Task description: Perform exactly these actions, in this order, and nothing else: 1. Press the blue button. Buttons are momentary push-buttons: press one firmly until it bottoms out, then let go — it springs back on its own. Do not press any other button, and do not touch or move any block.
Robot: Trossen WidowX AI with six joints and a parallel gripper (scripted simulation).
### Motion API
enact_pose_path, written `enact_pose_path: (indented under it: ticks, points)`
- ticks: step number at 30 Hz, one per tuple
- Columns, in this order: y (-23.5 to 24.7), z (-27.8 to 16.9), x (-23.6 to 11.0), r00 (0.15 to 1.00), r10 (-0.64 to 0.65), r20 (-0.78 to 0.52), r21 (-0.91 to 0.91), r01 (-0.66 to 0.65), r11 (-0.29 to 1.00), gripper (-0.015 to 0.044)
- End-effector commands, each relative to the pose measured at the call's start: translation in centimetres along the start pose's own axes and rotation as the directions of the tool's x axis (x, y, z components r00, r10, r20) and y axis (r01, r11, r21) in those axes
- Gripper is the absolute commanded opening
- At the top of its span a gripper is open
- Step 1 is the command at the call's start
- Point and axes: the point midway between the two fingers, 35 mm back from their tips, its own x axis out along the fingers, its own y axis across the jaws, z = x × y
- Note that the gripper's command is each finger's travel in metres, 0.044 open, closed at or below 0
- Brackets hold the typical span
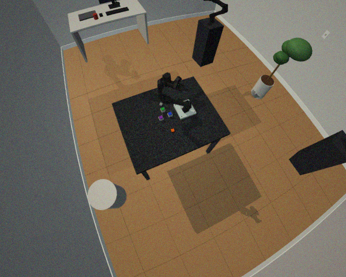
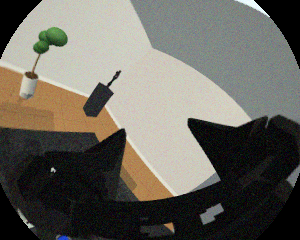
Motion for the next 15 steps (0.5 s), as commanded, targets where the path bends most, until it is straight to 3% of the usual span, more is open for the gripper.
enact_pose_path:
  ticks: [1,8,15]
  points:
    - [0.1,0.1,0.1,1.000,0.000,-0.008,-0.001,0.000,1.000,0.0400]
    - [3.2,2.3,3.6,0.949,-0.016,-0.314,-0.019,0.011,1.000,0.0400]
    - [5.7,0.7,7.8,0.782,-0.030,-0.622,0.024,0.058,0.998,0.0400]
